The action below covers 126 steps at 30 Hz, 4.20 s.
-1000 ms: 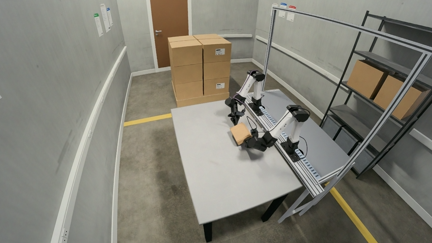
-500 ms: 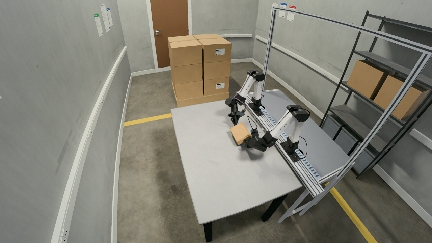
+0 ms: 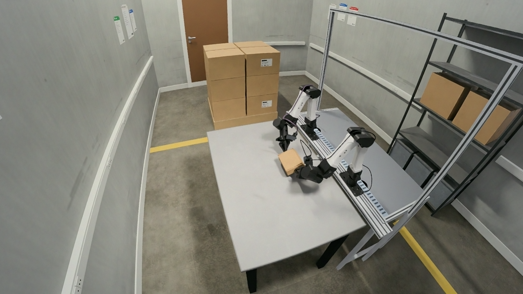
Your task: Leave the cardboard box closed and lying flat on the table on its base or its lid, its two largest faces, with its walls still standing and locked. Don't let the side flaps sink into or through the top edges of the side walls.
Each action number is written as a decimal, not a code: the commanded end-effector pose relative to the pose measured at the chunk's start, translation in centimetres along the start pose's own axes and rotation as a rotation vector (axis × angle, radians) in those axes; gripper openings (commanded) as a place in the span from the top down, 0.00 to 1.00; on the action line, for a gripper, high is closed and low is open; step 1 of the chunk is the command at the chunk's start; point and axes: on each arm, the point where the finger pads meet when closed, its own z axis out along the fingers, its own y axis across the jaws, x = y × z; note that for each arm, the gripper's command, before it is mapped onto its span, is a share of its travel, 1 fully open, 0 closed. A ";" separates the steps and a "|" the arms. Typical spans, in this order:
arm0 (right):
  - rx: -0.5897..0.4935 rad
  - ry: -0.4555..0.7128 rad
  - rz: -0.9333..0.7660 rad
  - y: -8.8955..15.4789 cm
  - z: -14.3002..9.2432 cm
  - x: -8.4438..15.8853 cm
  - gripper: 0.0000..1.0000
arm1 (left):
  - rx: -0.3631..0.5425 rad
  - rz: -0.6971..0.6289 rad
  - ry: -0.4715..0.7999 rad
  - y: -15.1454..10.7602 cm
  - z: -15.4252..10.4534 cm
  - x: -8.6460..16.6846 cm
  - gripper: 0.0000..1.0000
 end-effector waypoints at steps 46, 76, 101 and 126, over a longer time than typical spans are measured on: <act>-0.003 -0.035 -0.036 0.8 1.4 0.3 0.99 | 0.020 0.022 -0.035 -1.3 1.3 0.2 0.99; 0.002 -0.037 -0.040 0.9 1.7 0.7 0.99 | 0.008 0.037 -0.037 -1.2 1.5 0.4 0.99; -0.008 -0.032 -0.026 1.5 1.8 1.2 0.99 | 0.015 0.027 -0.036 -1.6 1.7 0.8 0.99; -0.008 -0.032 -0.025 1.6 1.9 1.4 0.99 | 0.020 0.020 -0.035 -2.0 1.9 1.1 0.99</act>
